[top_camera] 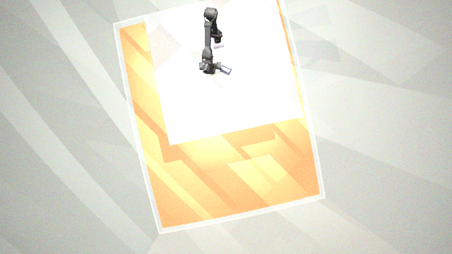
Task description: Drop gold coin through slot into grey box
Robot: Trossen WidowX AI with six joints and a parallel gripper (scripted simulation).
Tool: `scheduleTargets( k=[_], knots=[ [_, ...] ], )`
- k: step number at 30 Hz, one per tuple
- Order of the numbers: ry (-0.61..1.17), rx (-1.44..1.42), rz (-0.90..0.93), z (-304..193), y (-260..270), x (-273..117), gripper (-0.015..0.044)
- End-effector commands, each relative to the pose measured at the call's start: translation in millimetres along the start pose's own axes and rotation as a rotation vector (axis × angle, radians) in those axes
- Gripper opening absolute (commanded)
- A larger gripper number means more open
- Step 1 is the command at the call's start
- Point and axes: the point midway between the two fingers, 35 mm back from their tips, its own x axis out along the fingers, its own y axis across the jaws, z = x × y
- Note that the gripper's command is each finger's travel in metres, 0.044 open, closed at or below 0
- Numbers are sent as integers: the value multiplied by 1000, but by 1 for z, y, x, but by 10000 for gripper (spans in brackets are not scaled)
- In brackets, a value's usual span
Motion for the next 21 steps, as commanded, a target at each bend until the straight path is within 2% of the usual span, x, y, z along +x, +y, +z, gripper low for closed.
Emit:
scheduleTargets(
  k=[1,17,21],
  knots=[
    [6,-1,7,-1,1,8,161],
    [7,-1,7,-3,1,31,161],
    [7,-1,7,-3,1,31,56]
  ],
)
